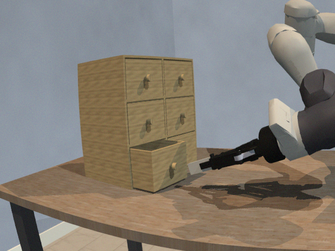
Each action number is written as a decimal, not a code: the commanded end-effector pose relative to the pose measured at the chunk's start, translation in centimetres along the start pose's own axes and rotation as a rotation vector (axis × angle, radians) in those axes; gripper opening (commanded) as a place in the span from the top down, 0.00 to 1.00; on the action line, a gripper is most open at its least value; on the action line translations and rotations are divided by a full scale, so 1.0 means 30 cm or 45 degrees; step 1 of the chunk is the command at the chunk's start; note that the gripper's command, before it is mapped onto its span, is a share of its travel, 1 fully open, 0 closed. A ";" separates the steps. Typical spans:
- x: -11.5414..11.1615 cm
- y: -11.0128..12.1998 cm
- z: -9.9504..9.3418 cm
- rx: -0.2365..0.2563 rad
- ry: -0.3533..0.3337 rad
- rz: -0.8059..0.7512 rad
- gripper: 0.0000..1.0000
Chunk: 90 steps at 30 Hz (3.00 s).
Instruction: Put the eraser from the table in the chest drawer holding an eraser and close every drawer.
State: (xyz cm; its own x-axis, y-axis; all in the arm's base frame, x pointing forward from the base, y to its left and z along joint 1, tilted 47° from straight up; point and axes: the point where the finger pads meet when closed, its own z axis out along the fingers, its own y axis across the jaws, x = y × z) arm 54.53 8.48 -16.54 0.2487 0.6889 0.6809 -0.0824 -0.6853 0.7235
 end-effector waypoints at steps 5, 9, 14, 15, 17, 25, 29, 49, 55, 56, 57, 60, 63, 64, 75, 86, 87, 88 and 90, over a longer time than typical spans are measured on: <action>-0.006 -0.003 0.001 0.004 -0.002 0.010 1.00; -0.005 -0.003 0.002 0.004 -0.002 0.010 1.00; -0.005 -0.003 0.003 0.004 -0.002 0.010 1.00; -0.005 -0.003 0.004 0.004 -0.002 0.010 1.00; -0.004 -0.003 0.006 0.004 -0.002 0.010 1.00; 0.002 -0.003 0.022 0.004 -0.002 0.010 1.00; 0.005 -0.003 0.030 0.004 -0.002 0.010 1.00; 0.033 -0.003 0.109 0.004 -0.002 0.010 1.00; 0.046 -0.003 0.143 0.004 -0.002 0.010 1.00; 0.048 -0.003 0.149 0.004 -0.002 0.010 1.00; 0.050 -0.003 0.155 0.004 -0.002 0.010 1.00; 0.056 -0.003 0.172 0.004 -0.002 0.010 1.00; 0.060 -0.003 0.184 0.004 -0.002 0.010 1.00; 0.060 -0.003 0.184 0.004 -0.002 0.010 1.00; 0.082 -0.003 0.242 0.004 -0.002 0.010 1.00; 0.096 -0.003 0.281 0.004 -0.002 0.010 1.00; 0.097 -0.003 0.284 0.004 -0.002 0.010 1.00; 0.098 -0.003 0.288 0.004 -0.002 0.010 1.00; 0.100 -0.003 0.294 0.004 -0.002 0.010 1.00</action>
State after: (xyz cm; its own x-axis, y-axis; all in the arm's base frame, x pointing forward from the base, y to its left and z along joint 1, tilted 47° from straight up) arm 63.32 8.48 -15.52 0.2476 0.6749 0.6951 -0.0905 -0.6982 0.7102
